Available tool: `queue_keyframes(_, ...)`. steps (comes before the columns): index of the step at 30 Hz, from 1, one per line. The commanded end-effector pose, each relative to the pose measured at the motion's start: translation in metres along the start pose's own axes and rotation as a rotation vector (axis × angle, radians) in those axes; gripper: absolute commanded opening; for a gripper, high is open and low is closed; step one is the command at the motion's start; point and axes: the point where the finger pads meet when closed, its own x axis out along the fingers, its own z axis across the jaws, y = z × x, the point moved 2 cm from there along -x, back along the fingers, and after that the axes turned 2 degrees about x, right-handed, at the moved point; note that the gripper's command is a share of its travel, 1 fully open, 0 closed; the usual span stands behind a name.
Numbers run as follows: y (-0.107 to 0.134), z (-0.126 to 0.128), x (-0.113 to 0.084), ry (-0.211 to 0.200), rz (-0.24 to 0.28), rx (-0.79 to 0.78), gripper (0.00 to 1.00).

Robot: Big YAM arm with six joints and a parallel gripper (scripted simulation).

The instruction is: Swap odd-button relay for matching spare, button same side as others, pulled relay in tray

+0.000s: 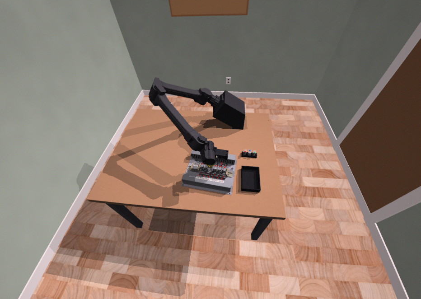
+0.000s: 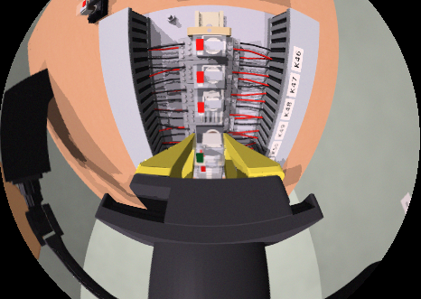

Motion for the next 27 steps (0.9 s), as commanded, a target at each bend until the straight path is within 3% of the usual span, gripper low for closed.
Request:
queue_keyframes(1,0.0018,0.0020,0.0142,-0.019,0.005,-0.003,0.00)
queue_keyframes(27,0.0026,0.0001,0.0176,-0.018,0.004,0.001,0.00)
